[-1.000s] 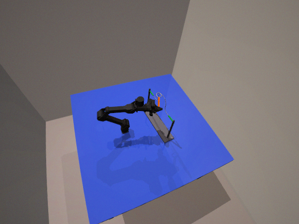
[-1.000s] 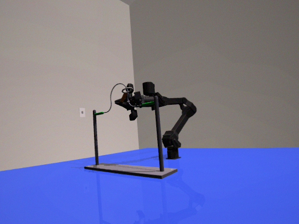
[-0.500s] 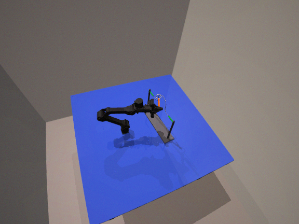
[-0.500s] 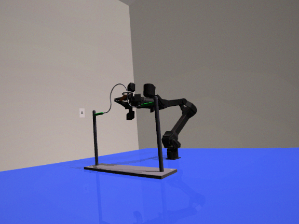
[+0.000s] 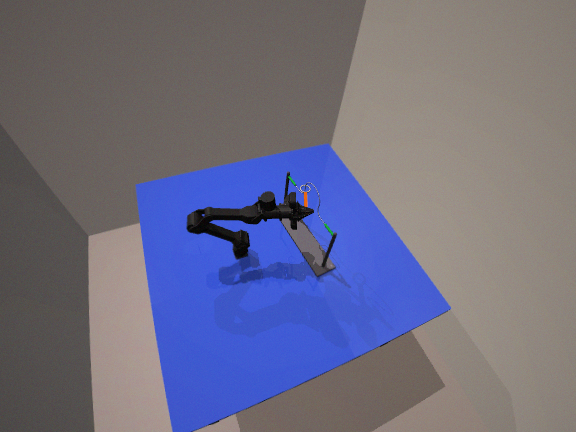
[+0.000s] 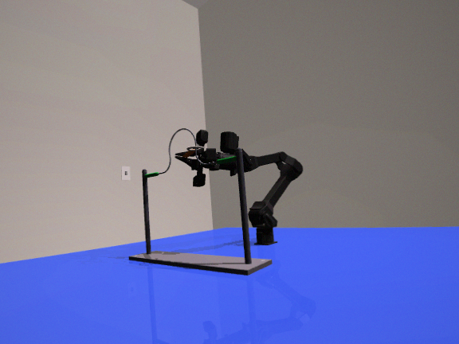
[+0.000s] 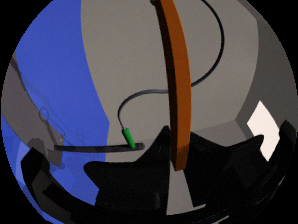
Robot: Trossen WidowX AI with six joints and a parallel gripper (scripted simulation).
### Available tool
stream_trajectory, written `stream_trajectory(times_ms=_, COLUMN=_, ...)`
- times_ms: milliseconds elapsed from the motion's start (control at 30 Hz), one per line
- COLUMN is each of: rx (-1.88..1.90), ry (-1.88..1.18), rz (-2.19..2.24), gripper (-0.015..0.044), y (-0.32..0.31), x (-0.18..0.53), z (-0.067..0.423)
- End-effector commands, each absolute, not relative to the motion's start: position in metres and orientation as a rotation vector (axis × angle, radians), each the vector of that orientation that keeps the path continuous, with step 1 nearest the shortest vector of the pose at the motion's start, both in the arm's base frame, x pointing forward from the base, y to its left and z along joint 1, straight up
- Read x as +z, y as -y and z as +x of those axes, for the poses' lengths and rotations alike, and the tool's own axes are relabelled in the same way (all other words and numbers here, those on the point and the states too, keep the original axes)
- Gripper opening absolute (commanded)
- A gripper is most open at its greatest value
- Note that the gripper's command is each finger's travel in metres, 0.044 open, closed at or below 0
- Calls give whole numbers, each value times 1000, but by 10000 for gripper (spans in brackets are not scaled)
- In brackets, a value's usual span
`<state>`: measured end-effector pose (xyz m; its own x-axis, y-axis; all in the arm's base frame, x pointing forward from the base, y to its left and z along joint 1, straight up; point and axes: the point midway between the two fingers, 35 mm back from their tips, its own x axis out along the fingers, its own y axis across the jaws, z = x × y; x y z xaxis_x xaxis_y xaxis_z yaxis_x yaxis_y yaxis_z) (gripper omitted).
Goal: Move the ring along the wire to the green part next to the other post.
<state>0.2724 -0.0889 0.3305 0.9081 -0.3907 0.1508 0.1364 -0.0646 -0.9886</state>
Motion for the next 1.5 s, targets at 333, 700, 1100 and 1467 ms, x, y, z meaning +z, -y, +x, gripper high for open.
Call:
stream_trajectory(times_ms=333, rx=-388, ry=-243, rz=-1415, gripper=-150, y=87, x=295, z=273)
stream_trajectory(times_ms=700, rx=-325, ry=-300, rz=-1180, gripper=-150, y=77, x=258, z=273)
stream_trajectory(times_ms=1100, rx=-246, ry=-361, rz=-893, gripper=-150, y=53, x=220, z=271)
stream_trajectory(times_ms=1467, rx=-166, ry=-314, rz=-697, gripper=-150, y=33, x=195, z=279)
